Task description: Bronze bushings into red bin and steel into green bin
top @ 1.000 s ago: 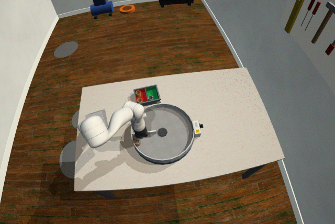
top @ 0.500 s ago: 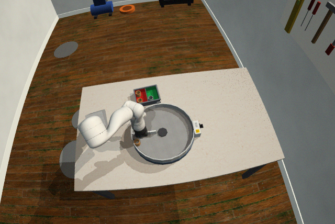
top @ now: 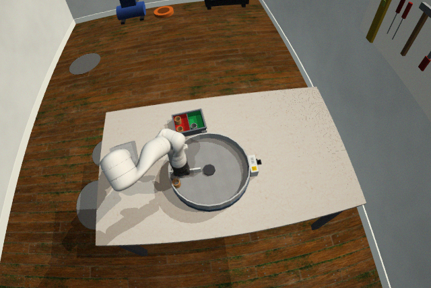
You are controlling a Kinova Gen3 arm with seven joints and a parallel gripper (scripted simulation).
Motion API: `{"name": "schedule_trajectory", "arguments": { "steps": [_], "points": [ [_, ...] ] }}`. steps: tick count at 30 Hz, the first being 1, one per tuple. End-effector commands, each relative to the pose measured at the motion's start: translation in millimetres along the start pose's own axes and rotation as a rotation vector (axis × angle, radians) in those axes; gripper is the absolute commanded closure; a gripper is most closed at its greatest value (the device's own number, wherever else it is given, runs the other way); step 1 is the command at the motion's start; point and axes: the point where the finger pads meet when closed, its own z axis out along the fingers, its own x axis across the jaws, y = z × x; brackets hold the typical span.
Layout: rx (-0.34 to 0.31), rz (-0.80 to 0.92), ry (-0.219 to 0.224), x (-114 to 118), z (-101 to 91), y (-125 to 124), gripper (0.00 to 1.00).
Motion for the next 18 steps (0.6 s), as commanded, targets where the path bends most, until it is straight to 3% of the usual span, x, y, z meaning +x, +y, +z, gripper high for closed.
{"name": "schedule_trajectory", "arguments": {
  "steps": [1, 18],
  "points": [
    [0.002, -0.006, 0.001, -0.2, -3.3, -1.2, 1.00],
    [0.001, -0.006, 0.001, -0.1, -8.5, -1.1, 1.00]
  ]
}}
